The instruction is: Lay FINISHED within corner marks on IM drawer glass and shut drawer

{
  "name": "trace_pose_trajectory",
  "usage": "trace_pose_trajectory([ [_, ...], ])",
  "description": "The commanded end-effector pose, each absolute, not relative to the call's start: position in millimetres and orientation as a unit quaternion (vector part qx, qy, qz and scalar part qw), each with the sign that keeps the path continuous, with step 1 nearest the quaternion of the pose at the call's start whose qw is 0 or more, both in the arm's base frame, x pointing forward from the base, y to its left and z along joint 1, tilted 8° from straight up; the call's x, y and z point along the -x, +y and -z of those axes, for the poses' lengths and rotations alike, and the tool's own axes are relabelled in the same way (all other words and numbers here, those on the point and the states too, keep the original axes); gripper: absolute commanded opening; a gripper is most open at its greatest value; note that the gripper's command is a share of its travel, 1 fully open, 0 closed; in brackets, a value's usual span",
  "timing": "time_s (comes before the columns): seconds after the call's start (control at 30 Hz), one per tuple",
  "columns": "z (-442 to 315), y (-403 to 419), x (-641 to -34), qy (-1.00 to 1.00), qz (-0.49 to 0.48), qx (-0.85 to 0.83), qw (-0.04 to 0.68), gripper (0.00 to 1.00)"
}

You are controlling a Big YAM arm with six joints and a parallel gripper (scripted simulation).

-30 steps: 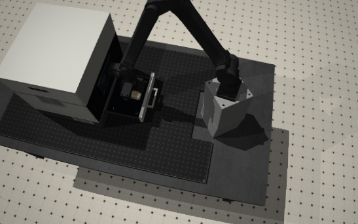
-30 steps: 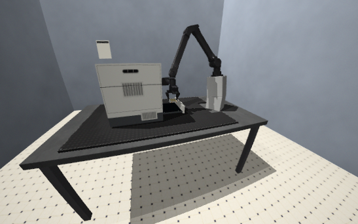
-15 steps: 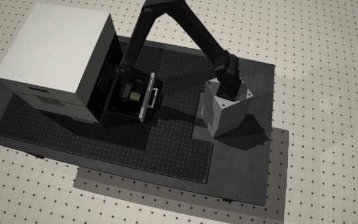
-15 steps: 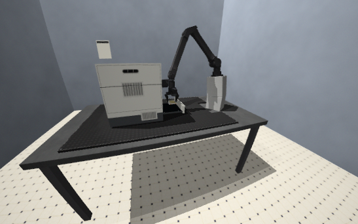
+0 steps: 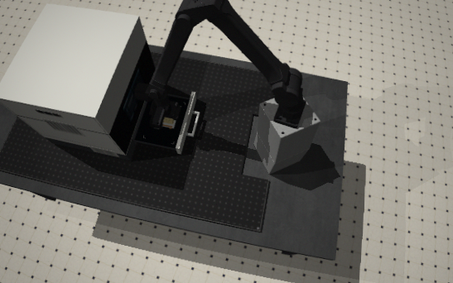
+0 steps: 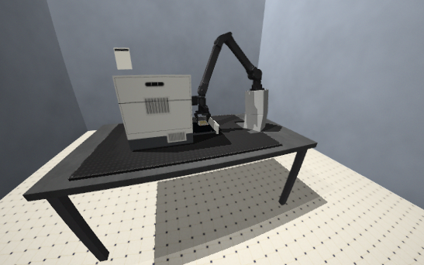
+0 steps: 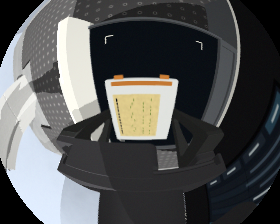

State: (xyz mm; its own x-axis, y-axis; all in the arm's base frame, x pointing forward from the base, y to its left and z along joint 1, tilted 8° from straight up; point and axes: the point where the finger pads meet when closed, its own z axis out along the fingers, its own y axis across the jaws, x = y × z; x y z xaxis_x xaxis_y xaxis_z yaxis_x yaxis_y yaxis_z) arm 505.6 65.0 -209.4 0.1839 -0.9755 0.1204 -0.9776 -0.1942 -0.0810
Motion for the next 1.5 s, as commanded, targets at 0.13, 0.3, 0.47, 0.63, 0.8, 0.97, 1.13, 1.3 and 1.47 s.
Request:
trace_pose_trajectory([
  [0.13,215,61,-524,-0.636,-0.078,-0.768,-0.001,0.80],
  [0.3,220,62,-528,-0.635,-0.079,-0.768,-0.002,0.80],
  [0.47,215,67,-527,-0.635,-0.080,-0.769,-0.003,0.80],
  [0.63,215,67,-527,-0.635,-0.080,-0.769,-0.003,0.80],
  [0.8,215,67,-527,-0.635,-0.080,-0.769,-0.003,0.80],
  [0.97,223,62,-530,-0.640,-0.079,-0.764,-0.003,0.80],
  [1.13,222,62,-530,-0.640,-0.079,-0.764,-0.003,0.80],
  [1.3,226,62,-530,-0.639,-0.079,-0.765,-0.003,0.80],
  [1.47,225,61,-531,-0.639,-0.080,-0.765,-0.004,0.80],
])
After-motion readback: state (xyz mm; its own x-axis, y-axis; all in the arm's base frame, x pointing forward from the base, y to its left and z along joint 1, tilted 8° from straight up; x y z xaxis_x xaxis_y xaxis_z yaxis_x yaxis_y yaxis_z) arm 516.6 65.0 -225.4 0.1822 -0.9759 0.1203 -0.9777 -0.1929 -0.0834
